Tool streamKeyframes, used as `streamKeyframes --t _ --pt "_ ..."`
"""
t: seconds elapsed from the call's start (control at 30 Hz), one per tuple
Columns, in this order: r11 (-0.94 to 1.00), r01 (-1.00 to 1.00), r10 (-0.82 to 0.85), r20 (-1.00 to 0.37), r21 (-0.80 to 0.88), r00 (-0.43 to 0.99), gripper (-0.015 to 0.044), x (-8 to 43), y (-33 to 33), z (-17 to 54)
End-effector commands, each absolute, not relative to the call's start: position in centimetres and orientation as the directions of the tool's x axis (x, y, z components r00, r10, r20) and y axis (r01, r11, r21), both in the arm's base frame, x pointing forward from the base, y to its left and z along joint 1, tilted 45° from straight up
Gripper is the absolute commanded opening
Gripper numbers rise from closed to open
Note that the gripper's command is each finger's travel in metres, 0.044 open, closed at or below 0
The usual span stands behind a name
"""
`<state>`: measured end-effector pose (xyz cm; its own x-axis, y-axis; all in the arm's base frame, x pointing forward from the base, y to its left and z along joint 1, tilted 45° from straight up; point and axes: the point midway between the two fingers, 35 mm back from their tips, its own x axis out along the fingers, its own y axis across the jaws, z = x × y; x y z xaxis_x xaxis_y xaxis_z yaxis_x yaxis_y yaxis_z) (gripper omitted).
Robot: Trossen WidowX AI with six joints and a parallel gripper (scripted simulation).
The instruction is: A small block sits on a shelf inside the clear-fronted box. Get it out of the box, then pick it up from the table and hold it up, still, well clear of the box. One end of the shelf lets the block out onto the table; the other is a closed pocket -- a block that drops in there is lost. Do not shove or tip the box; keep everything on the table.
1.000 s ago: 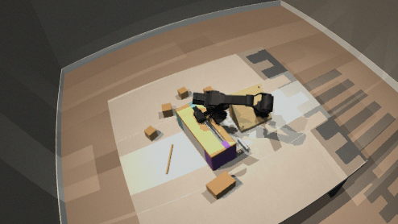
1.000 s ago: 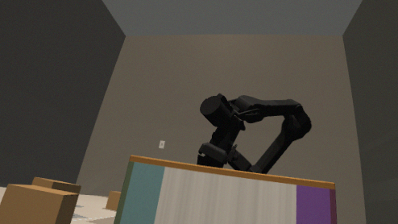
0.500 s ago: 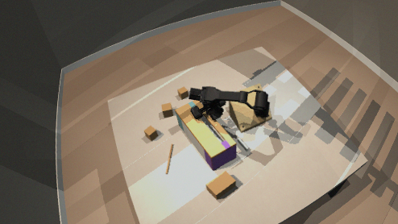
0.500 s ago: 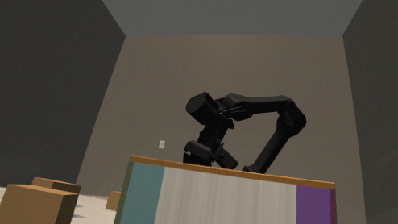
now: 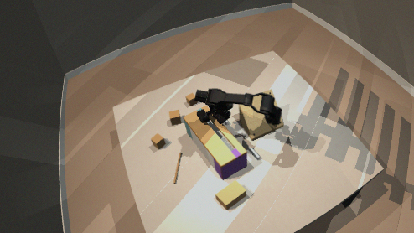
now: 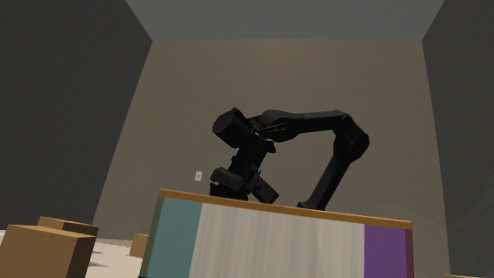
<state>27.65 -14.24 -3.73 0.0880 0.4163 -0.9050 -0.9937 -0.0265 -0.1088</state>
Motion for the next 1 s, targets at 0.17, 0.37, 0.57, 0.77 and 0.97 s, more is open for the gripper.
streamKeyframes --t 0.17,0.37,0.57,0.77,0.97 --pt "-0.024 -0.994 0.412 -0.907 -0.111 0.091 0.04 27.3 -18.3 0.6" --pt "0.136 -0.989 0.42 -0.901 -0.059 0.111 0.0321 27.3 -18.4 0.1" --pt "0.648 -0.728 0.471 -0.87 0.226 0.149 0.0285 26.6 -19.1 -0.4" --pt "0.858 -0.18 0.512 -0.833 0.481 0.212 0.0285 25.5 -20.2 -1.6" --pt "0.677 0.422 0.551 -0.795 0.603 0.252 0.0285 25.1 -20.6 -1.8"
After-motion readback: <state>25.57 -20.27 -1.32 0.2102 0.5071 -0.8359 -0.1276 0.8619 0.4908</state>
